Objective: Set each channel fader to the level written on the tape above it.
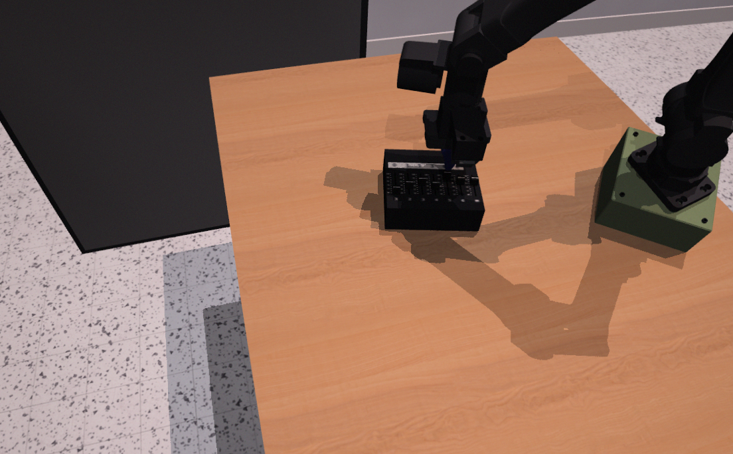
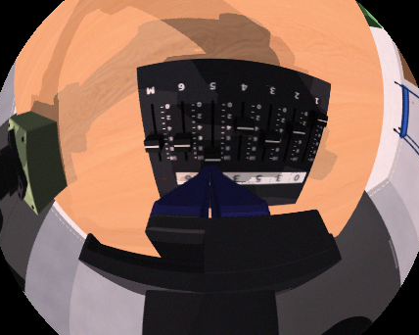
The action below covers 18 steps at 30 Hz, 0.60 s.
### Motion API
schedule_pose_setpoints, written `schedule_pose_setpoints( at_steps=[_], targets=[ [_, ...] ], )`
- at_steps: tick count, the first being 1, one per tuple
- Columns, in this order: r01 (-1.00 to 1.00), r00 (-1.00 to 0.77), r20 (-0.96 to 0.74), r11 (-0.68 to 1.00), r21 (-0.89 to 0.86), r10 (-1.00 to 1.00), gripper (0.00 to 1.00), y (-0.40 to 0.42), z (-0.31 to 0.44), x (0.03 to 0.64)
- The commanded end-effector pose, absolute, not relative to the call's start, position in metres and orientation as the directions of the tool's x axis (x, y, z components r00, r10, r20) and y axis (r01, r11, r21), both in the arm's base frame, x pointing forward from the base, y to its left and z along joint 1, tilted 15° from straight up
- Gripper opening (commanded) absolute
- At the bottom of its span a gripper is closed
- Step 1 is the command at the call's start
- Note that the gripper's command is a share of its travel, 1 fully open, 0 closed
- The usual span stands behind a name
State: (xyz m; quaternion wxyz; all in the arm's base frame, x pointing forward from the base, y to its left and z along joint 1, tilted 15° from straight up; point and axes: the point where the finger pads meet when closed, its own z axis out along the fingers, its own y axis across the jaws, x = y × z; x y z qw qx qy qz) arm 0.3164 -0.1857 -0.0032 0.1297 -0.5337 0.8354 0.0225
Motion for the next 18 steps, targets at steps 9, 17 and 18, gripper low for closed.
schedule_pose_setpoints(
  at_steps=[9, 17, 18],
  targets=[
    [-0.897, -0.384, -0.236, 0.422, -0.134, -0.893, 0.00, -0.1792, 0.0090, 0.3250],
    [-0.898, -0.383, -0.236, 0.420, -0.134, -0.893, 0.00, -0.1783, 0.0090, 0.3250],
    [-0.898, -0.382, -0.236, 0.419, -0.134, -0.893, 0.00, -0.1782, 0.0090, 0.3251]
  ],
)
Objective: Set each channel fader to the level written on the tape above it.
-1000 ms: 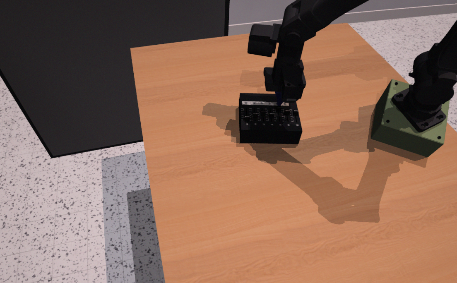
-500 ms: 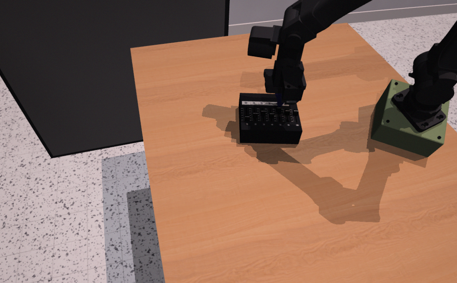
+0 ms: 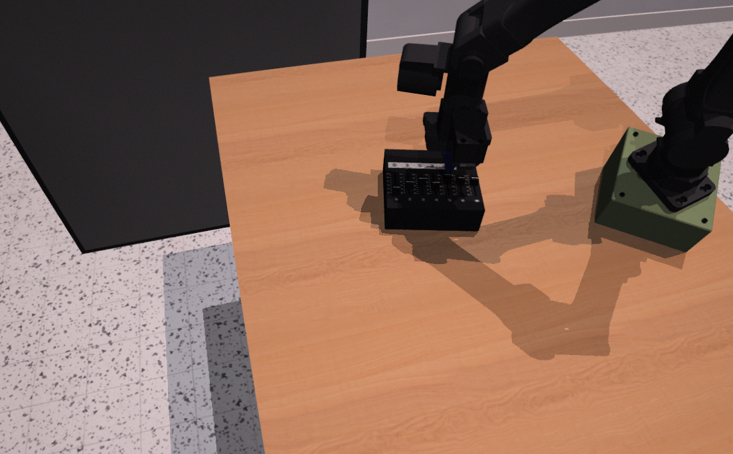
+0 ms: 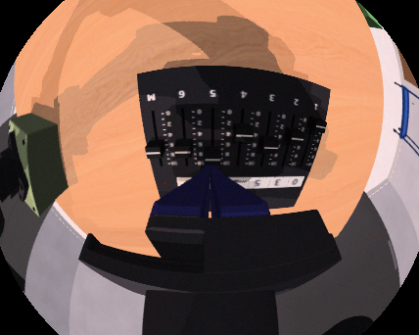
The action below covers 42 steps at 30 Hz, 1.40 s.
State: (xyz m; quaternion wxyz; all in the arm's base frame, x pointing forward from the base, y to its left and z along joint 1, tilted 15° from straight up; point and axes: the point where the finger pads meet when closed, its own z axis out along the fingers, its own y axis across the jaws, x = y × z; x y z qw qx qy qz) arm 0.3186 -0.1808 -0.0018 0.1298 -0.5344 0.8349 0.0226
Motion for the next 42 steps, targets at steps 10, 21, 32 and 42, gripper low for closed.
schedule_pose_setpoints(
  at_steps=[10, 21, 32, 42],
  targets=[
    [-0.898, -0.382, -0.236, 0.419, -0.134, -0.894, 0.00, -0.1782, 0.0090, 0.3251],
    [-0.897, -0.383, -0.236, 0.420, -0.134, -0.893, 0.00, -0.1780, 0.0091, 0.3252],
    [-0.896, -0.386, -0.236, 0.423, -0.133, -0.892, 0.00, -0.1740, 0.0101, 0.3268],
    [-0.898, -0.381, -0.236, 0.418, -0.136, -0.894, 0.00, -0.1731, 0.0111, 0.3284]
  ],
)
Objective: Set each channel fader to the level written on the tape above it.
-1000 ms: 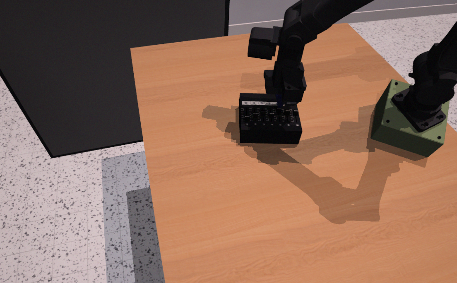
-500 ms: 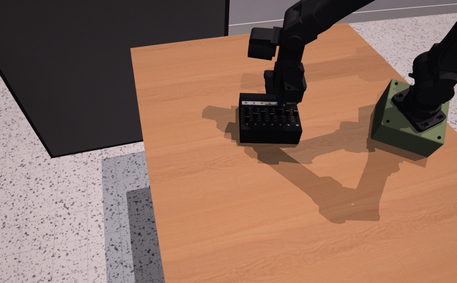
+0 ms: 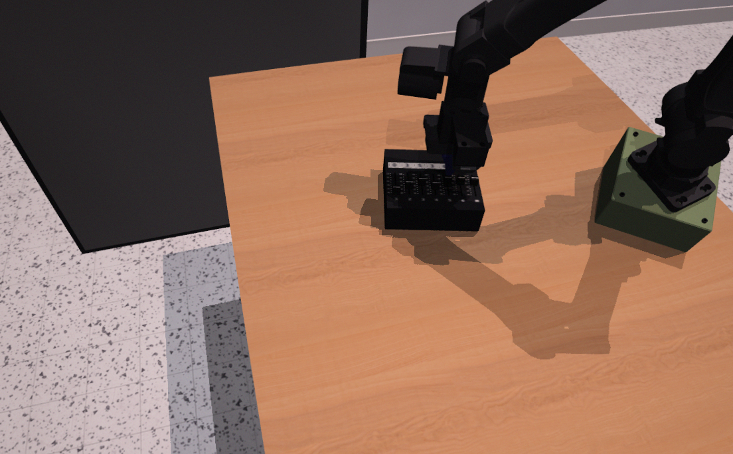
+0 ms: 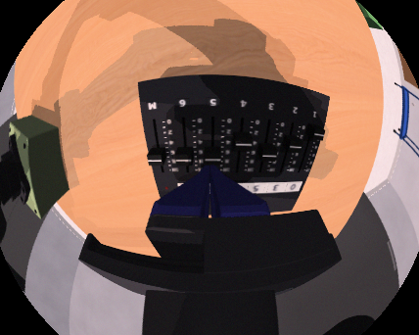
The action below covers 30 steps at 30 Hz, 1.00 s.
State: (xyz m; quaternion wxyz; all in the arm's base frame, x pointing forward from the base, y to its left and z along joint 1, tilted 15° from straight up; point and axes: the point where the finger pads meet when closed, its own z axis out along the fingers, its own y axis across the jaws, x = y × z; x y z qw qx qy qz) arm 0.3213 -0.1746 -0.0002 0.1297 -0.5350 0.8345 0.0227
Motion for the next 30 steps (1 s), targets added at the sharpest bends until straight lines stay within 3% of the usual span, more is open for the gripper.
schedule_pose_setpoints(
  at_steps=[1, 30],
  targets=[
    [-0.898, -0.381, -0.236, 0.418, -0.136, -0.894, 0.00, -0.173, 0.011, 0.328],
    [-0.895, -0.386, -0.234, 0.424, -0.141, -0.892, 0.00, -0.190, 0.010, 0.329]
  ],
)
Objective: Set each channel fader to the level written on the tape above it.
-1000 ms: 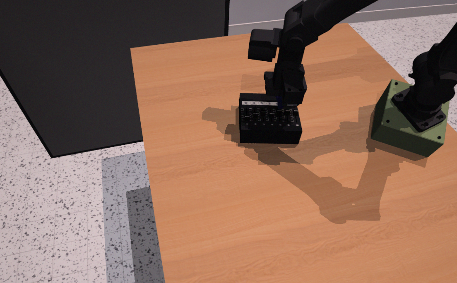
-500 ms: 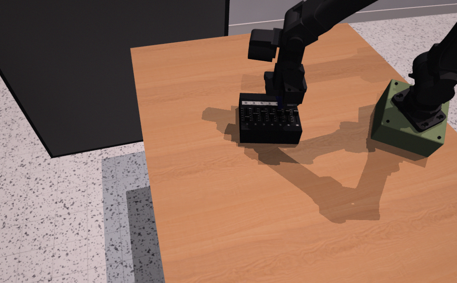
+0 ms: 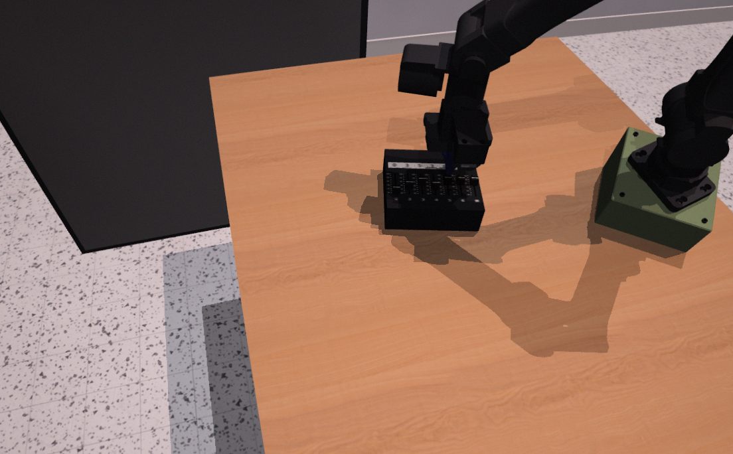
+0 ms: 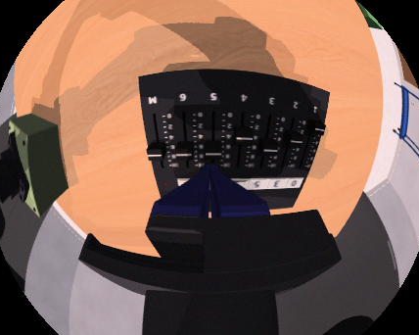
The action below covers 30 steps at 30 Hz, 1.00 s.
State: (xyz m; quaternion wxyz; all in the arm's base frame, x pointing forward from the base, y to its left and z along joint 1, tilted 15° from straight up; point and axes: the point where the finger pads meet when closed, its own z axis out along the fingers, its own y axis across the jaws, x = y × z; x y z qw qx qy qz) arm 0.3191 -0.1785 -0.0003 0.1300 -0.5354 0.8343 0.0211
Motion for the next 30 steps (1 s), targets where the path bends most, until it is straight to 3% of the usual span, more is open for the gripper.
schedule_pose_setpoints(
  at_steps=[1, 30],
  targets=[
    [-0.895, -0.385, -0.234, 0.423, -0.141, -0.893, 0.00, -0.189, 0.010, 0.329],
    [-0.888, -0.385, -0.226, 0.426, -0.173, -0.895, 0.00, -0.204, 0.061, 0.328]
  ],
)
